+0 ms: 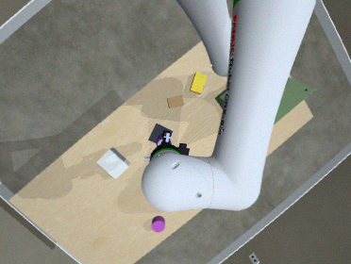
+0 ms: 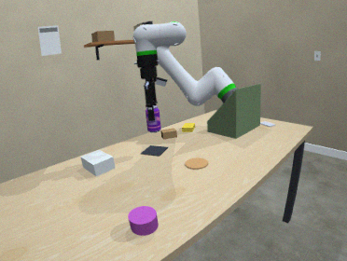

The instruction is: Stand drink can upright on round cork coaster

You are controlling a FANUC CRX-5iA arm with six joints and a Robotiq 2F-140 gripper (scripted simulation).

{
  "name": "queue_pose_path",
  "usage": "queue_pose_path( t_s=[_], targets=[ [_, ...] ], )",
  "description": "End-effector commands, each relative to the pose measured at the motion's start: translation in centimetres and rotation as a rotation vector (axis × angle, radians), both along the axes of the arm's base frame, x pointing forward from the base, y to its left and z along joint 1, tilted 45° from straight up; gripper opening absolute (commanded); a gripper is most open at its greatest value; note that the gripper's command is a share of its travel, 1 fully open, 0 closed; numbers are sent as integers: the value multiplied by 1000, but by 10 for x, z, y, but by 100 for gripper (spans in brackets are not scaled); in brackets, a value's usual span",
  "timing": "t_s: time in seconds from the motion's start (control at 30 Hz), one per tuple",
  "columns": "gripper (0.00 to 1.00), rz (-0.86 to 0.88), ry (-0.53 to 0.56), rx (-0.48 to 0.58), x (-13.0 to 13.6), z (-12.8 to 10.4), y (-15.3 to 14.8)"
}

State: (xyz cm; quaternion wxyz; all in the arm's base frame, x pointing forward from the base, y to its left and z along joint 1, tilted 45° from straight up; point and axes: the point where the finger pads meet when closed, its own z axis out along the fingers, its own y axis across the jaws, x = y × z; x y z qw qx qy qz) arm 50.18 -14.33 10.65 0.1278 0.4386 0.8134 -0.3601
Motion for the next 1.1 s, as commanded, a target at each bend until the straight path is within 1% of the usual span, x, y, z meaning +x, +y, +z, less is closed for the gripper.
queue_pose_path(
  t_s=[0.0,0.13,0.2,0.3,0.7,0.77,1.07],
  targets=[
    [10,2,-1,1,3,-5,7],
    [10,3,-1,3,6,-15,18],
    [10,3,-1,3,6,-15,18],
    [10,4,-1,4,9,-25,28],
    [10,5,0,8,17,-74,80],
    [10,5,0,8,17,-74,80],
    [10,4,0,7,16,-114,121]
  ],
)
